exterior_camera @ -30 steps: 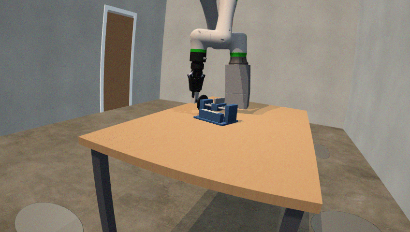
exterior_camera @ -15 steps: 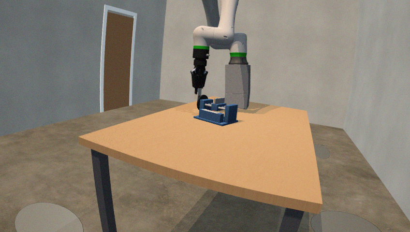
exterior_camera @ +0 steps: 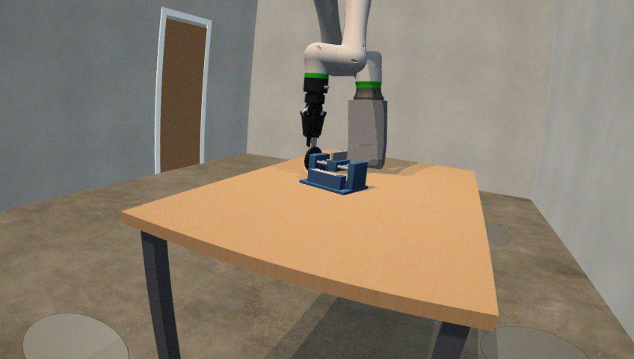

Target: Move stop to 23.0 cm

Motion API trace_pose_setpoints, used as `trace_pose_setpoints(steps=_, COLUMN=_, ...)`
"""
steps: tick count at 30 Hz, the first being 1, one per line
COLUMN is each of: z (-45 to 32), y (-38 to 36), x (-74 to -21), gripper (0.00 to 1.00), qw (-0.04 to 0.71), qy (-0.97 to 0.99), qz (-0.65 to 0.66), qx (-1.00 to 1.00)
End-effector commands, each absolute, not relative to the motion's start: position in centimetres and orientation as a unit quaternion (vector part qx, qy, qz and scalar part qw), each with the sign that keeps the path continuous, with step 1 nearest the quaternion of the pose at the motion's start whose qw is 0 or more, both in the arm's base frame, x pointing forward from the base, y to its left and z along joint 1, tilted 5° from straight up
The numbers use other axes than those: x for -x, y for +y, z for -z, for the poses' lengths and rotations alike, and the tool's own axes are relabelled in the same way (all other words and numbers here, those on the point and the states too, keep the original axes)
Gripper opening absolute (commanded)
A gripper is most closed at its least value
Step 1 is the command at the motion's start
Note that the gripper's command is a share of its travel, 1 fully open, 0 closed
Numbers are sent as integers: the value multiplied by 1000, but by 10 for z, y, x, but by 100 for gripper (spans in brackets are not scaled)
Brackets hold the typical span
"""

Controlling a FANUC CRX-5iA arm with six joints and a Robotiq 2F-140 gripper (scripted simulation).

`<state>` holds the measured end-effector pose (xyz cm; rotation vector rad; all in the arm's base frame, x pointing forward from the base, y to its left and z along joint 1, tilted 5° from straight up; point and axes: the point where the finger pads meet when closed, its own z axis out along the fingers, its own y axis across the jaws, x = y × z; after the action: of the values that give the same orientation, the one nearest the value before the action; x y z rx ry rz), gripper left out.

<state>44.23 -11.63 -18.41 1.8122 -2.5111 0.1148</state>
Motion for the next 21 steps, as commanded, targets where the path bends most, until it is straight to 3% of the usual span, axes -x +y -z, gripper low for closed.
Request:
trace_pose_setpoints(steps=1, z=188, y=-115, x=-438, gripper=4, qw=21, qy=-810, qz=-37, qx=-585)
trace_pose_setpoints(steps=21, z=224, y=-116, x=-430, gripper=4, qw=21, qy=-810, qz=-37, qx=-585)
